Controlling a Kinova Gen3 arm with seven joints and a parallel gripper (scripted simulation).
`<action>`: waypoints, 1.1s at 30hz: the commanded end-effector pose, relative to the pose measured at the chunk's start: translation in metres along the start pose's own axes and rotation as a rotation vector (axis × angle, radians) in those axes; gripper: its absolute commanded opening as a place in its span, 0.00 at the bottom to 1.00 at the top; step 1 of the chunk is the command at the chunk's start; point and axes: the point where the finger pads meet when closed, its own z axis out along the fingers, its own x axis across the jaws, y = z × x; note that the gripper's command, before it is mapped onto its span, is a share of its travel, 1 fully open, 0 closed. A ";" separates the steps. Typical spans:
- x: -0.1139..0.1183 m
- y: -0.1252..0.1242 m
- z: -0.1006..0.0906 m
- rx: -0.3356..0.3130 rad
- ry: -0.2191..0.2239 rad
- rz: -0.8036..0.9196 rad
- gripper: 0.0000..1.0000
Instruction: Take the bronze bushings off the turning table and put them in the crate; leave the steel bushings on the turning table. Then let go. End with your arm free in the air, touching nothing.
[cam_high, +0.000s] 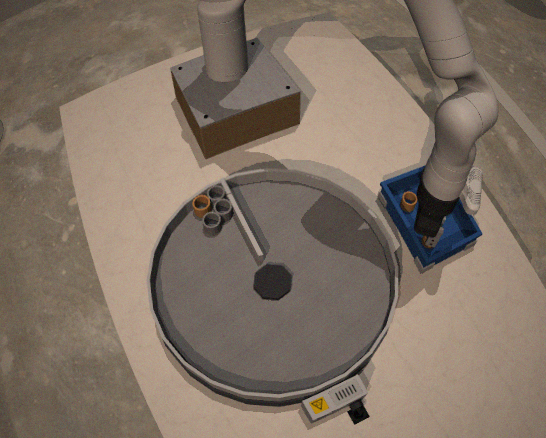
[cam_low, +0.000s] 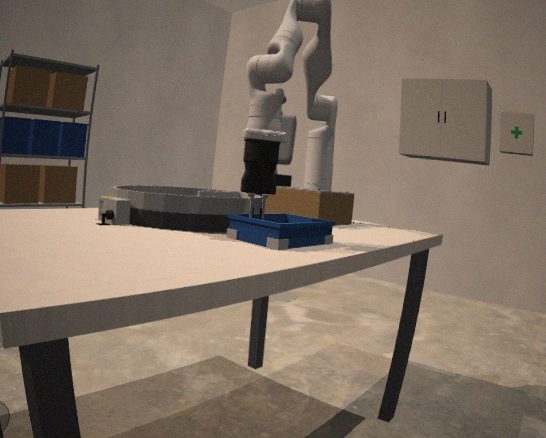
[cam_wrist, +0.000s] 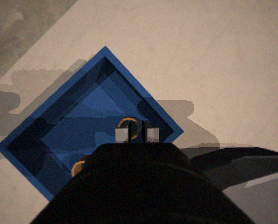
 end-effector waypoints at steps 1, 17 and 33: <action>0.000 -0.001 -0.001 0.002 0.001 0.000 0.42; 0.000 -0.001 -0.007 0.002 0.001 0.000 0.42; 0.000 -0.001 -0.056 0.003 0.001 0.000 0.42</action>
